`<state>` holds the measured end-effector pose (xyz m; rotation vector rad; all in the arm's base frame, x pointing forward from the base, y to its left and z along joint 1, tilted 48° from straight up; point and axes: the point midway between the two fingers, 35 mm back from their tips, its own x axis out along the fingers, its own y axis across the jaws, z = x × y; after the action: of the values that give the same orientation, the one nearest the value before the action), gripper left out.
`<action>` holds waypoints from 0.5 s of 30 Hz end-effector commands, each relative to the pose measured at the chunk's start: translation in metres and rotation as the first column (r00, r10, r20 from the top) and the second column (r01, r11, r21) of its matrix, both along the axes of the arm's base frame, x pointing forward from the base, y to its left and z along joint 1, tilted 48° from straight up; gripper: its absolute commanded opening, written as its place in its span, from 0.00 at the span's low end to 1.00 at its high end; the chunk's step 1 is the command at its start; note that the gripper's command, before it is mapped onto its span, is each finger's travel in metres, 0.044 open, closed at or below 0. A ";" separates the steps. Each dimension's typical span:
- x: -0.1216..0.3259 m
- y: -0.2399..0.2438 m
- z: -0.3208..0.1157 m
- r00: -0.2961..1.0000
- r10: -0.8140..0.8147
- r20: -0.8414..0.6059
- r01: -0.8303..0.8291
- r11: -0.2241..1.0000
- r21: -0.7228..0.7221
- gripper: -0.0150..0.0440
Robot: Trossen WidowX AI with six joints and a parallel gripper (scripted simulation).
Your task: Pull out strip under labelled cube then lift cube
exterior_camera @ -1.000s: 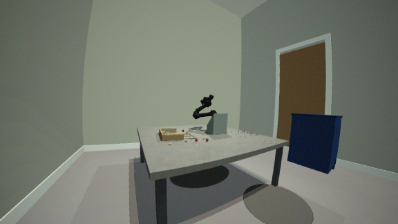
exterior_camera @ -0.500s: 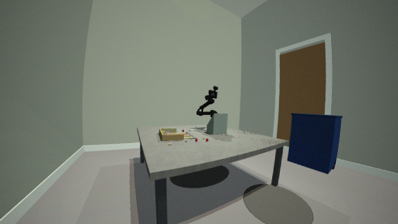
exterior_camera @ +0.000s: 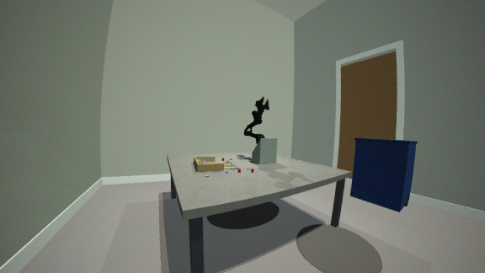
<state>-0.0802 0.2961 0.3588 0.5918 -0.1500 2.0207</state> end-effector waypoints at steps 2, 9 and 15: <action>0.057 0.038 -0.039 0.959 -0.280 0.045 0.284 0.951 -0.124 0.93; 0.158 0.059 -0.103 0.748 -0.635 0.192 0.662 0.694 -0.284 0.93; 0.242 0.041 -0.161 0.486 -0.789 0.377 0.860 0.353 -0.370 0.93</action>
<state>0.1240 0.3486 0.2276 0.0752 -0.0117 1.1334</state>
